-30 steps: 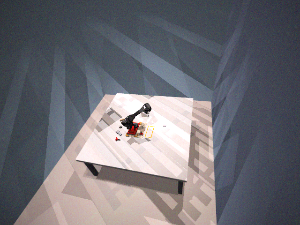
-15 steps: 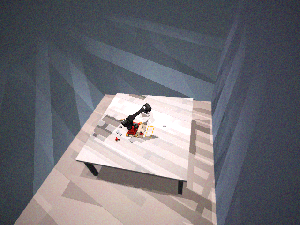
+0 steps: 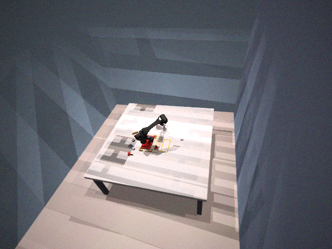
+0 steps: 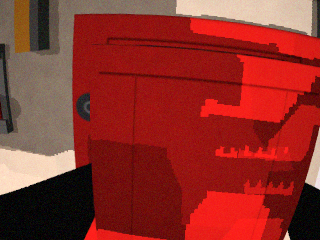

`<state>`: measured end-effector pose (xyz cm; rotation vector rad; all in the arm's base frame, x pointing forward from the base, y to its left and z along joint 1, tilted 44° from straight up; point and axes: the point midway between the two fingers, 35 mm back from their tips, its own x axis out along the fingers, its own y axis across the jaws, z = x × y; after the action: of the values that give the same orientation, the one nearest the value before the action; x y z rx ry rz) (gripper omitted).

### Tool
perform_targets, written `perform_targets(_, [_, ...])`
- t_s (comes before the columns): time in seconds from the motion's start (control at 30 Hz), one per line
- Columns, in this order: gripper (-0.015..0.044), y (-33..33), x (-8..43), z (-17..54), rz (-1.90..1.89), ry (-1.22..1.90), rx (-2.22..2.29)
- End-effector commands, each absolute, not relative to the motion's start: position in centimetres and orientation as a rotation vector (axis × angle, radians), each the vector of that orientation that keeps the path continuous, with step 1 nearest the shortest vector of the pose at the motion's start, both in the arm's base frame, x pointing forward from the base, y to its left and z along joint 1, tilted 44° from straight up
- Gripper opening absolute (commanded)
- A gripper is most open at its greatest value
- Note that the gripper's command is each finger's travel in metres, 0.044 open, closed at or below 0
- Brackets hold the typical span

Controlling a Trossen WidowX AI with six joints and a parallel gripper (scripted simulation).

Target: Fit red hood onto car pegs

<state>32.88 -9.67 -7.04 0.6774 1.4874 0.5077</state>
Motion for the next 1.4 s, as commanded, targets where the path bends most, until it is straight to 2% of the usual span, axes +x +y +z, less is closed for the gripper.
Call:
perform_targets(0.0, [0.0105,-9.7,32.9,-7.0,0.508,1.487,0.677])
perform_targets(0.43, [0.0440,-9.7,32.9,-7.0,0.508,1.487,0.677])
perform_targets(0.83, [0.0440,-14.5,32.6,-2.1,0.507,1.487,0.679])
perform_targets(1.37, [0.0440,-14.6,32.6,-1.9,0.508,1.487,0.679])
